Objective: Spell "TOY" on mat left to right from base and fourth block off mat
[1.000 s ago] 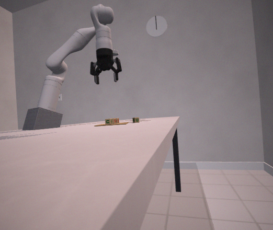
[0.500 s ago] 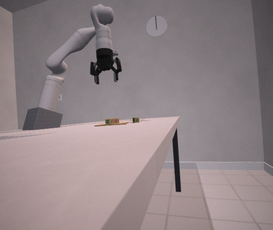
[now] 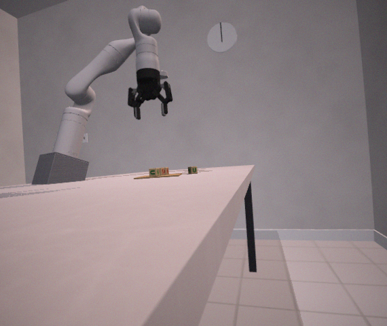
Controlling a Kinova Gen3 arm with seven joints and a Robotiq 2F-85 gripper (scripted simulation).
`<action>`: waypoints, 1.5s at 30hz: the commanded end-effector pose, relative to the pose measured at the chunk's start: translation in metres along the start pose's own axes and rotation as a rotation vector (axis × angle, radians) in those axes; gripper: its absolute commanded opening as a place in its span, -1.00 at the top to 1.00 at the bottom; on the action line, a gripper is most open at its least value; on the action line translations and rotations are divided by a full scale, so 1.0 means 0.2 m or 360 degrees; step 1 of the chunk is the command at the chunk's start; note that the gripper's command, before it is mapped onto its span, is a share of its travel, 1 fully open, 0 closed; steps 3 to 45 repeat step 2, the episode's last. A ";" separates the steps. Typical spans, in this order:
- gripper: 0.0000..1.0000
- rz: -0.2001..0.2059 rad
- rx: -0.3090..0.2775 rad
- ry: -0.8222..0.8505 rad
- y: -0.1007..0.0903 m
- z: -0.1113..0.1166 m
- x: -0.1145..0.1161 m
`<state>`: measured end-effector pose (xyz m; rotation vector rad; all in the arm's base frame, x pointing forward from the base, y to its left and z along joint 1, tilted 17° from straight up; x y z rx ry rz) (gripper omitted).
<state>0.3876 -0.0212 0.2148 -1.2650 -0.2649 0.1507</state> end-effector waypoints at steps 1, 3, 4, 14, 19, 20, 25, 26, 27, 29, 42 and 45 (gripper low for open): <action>-1.00 -0.0003 -0.0001 0.0000 0.00 0.00 0.00; -1.00 -0.0003 -0.0001 0.0000 0.00 0.00 0.00; -1.00 -0.0003 -0.0001 0.0000 0.00 0.00 0.00; -1.00 -0.0003 -0.0001 0.0000 0.00 0.00 0.00; -1.00 -0.0003 -0.0001 0.0000 0.00 0.00 0.00; -1.00 -0.0003 -0.0001 0.0000 0.00 0.00 0.00; -1.00 -0.0003 -0.0001 0.0000 0.00 0.00 0.00; -1.00 -0.0003 -0.0001 0.0000 0.00 0.00 0.00; -1.00 -0.0003 -0.0001 0.0000 0.00 0.00 0.00; -1.00 -0.0003 -0.0001 0.0000 0.00 0.00 0.00; -1.00 -0.0003 -0.0001 0.0000 0.00 0.00 0.00; -1.00 -0.0003 -0.0001 0.0000 0.00 0.00 0.00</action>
Point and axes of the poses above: the point where the finger pads meet when closed, its own y axis out along the fingers, its own x axis across the jaws, z = x × y, the point moved 9 cm from there along -y, back along the fingers, and after that the axes turned 4 degrees about -y, right-handed, at the moved point
